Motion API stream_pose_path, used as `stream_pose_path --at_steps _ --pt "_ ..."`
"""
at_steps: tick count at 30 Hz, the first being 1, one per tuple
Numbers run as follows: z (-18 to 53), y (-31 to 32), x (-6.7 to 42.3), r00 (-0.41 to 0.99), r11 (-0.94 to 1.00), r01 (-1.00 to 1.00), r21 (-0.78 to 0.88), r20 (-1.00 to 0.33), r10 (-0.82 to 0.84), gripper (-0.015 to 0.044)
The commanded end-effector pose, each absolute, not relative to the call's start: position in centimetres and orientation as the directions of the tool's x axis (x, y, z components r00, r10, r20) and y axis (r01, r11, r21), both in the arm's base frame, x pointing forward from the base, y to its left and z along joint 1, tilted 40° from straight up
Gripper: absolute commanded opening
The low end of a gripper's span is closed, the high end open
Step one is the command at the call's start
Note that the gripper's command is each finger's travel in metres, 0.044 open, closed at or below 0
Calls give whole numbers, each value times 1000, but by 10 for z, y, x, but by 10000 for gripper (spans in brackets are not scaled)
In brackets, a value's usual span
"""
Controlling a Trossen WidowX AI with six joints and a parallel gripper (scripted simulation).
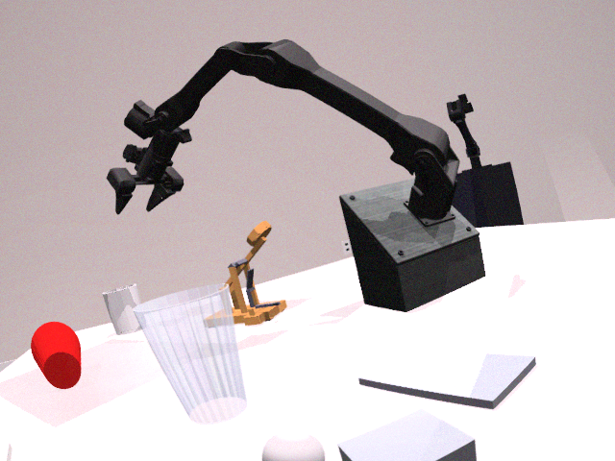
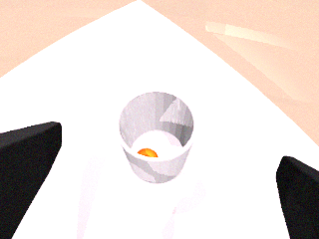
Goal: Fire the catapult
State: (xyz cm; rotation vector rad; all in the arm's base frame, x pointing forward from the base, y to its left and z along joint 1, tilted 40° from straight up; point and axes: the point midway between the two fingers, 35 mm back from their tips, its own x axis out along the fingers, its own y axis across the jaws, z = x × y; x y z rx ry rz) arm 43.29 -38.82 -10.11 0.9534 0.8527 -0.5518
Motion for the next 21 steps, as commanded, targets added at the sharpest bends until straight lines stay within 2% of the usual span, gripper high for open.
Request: stream_pose_path --at_steps 1,21 --pt "-101 -388 433 566 482 734 478 -823 -44 440" --pt "-101 -388 433 563 485 735 474 -825 -45 440"
